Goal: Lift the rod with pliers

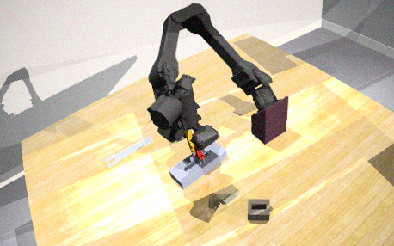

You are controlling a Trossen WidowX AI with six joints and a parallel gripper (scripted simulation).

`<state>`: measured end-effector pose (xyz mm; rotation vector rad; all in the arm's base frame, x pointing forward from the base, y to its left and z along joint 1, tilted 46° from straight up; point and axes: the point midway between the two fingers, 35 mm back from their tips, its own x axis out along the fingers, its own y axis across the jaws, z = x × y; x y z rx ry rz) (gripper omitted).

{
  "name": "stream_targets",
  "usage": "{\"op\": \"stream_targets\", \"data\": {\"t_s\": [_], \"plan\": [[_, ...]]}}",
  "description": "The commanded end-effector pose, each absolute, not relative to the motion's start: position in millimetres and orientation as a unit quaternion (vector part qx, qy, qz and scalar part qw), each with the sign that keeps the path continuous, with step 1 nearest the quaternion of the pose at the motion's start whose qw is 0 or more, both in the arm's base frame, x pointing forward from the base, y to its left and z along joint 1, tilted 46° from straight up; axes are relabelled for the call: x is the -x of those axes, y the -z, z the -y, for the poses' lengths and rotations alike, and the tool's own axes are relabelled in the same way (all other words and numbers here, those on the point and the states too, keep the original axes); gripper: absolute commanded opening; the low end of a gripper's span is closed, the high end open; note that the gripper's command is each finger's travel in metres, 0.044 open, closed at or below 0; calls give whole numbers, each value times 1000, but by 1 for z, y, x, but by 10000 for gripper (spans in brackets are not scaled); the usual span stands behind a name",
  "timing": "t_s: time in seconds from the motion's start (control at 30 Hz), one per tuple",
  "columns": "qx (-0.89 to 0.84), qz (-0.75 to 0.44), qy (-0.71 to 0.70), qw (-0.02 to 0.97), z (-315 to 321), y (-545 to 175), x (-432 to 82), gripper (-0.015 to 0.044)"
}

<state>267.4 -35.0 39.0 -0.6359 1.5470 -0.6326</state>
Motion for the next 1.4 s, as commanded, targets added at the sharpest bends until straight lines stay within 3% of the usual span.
{"op": "stream_targets", "data": {"t_s": [0.0, 1.37], "plan": [[281, -675, 274, 625, 37, -36, -267, 316], [281, -675, 274, 625, 36, -32, -266, 261]]}}
